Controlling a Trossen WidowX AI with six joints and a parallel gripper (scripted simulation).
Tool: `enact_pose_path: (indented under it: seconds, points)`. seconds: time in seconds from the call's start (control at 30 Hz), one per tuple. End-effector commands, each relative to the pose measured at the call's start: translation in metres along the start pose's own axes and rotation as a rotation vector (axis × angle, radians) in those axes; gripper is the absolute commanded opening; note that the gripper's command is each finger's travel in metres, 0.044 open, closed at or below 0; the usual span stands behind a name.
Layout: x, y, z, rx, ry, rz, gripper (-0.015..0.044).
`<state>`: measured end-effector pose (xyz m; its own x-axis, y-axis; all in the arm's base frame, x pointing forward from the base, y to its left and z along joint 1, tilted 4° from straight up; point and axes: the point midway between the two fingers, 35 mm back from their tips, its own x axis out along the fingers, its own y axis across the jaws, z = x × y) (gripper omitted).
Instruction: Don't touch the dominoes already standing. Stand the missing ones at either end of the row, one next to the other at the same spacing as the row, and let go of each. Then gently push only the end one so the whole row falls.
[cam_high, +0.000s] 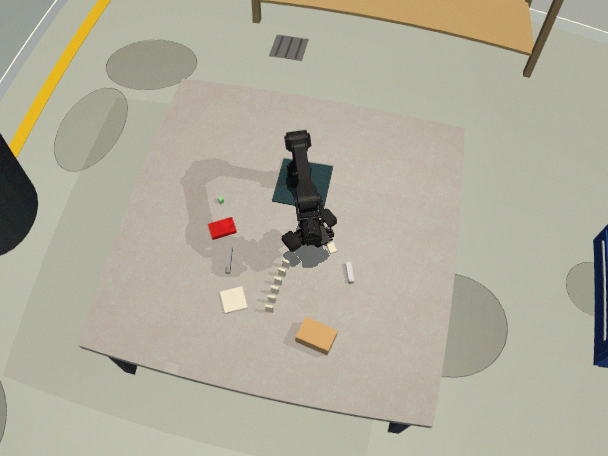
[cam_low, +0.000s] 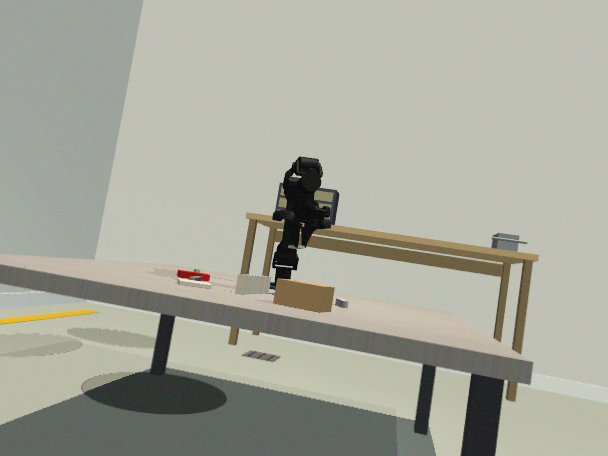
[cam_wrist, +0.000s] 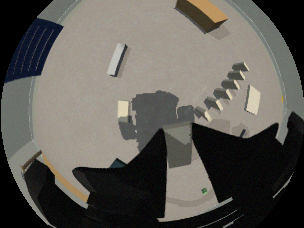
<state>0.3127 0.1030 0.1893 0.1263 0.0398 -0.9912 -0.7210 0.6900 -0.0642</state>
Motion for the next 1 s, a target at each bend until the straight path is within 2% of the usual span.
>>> enact_pose_path:
  seconds: [0.0, 0.97]
  points:
    - [0.006, -0.002, 0.004, 0.031, -0.059, 0.013, 0.0107]
    - [0.036, -0.032, 0.028, 0.186, -0.57, 0.067, 0.0107]
